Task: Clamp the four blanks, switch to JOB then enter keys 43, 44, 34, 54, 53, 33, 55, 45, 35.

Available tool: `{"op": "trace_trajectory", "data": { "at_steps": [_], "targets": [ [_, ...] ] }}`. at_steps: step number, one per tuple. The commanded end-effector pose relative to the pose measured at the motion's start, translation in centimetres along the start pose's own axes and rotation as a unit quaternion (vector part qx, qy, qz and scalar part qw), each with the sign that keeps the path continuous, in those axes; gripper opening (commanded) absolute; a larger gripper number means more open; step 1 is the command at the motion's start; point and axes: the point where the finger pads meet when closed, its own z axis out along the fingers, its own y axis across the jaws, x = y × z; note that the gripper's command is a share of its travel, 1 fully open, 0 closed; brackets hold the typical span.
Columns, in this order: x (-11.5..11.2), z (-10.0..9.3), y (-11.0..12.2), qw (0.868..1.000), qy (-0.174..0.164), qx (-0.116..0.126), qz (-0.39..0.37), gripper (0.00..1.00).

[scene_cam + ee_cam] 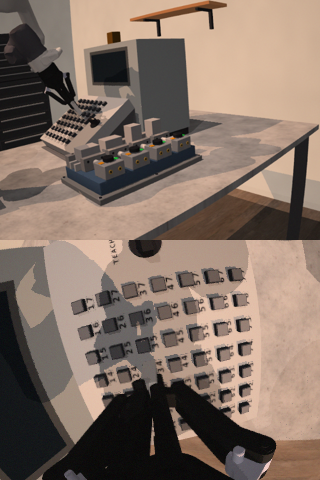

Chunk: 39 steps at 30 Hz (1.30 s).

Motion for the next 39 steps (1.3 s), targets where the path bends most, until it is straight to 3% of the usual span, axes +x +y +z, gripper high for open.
{"op": "trace_trajectory", "data": {
  "at_steps": [1,14,39],
  "targets": [
    [0.1,0.0,-0.2,1.0,0.0,0.002,0.003,0.0],
    [0.1,-0.4,-0.2,1.0,0.0,0.002,0.003,0.0],
    [0.1,-3.6,-0.2,1.0,0.0,0.002,0.003,0.0]
  ]
}}
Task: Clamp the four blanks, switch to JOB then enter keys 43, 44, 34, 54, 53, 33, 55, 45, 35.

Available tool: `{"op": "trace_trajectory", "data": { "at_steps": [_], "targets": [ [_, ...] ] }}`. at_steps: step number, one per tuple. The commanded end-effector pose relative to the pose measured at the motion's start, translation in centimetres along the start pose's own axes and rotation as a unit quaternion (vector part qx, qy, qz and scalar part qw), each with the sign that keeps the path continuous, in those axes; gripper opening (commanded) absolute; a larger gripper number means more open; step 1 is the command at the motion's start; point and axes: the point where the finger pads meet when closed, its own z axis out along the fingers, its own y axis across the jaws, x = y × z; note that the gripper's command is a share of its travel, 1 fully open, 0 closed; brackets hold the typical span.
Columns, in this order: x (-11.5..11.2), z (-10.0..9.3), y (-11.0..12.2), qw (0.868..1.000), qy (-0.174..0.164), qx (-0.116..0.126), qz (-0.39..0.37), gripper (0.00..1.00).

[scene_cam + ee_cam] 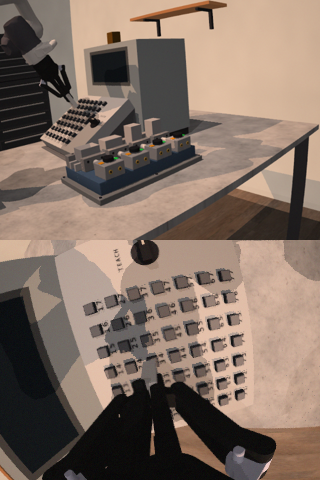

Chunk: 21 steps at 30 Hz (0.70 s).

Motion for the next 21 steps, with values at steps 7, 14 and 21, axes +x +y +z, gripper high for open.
{"op": "trace_trajectory", "data": {
  "at_steps": [7,14,21],
  "targets": [
    [0.7,-0.1,0.9,1.0,-0.002,-0.004,-0.017,0.0],
    [6.1,-0.1,5.9,1.0,-0.002,-0.004,-0.017,0.0],
    [7.0,-0.1,6.7,1.0,-0.002,-0.004,-0.017,0.0]
  ]
}}
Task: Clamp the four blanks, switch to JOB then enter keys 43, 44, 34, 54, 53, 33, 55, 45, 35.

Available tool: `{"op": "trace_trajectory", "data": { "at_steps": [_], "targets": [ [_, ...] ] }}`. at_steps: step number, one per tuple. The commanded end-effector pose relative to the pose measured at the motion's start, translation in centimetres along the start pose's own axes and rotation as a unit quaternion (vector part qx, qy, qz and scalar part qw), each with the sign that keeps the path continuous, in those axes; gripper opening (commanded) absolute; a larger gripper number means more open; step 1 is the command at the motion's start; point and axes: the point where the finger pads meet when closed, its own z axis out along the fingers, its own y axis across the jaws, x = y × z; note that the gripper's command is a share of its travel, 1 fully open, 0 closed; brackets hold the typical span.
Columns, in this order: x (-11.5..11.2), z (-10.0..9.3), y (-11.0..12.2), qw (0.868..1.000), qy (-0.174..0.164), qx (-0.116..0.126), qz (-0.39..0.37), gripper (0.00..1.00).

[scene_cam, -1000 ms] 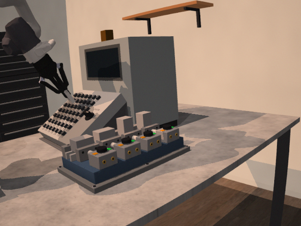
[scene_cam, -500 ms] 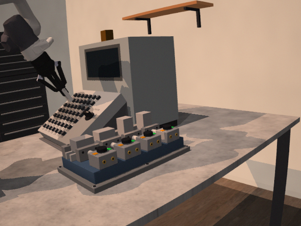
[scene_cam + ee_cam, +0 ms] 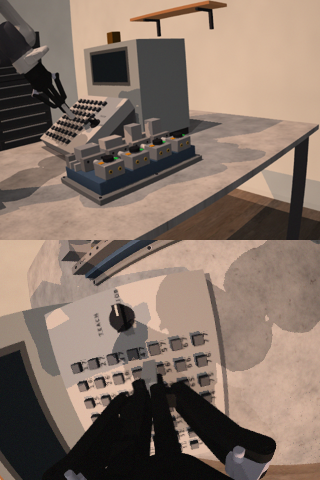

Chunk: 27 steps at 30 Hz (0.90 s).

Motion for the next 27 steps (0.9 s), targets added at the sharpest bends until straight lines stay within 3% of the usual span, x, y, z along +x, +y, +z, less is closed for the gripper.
{"op": "trace_trajectory", "data": {
  "at_steps": [1,27],
  "targets": [
    [-1.3,0.6,0.8,0.999,-0.039,-0.008,-0.003,0.0],
    [-1.5,2.7,0.8,0.999,-0.039,-0.008,-0.003,0.0]
  ]
}}
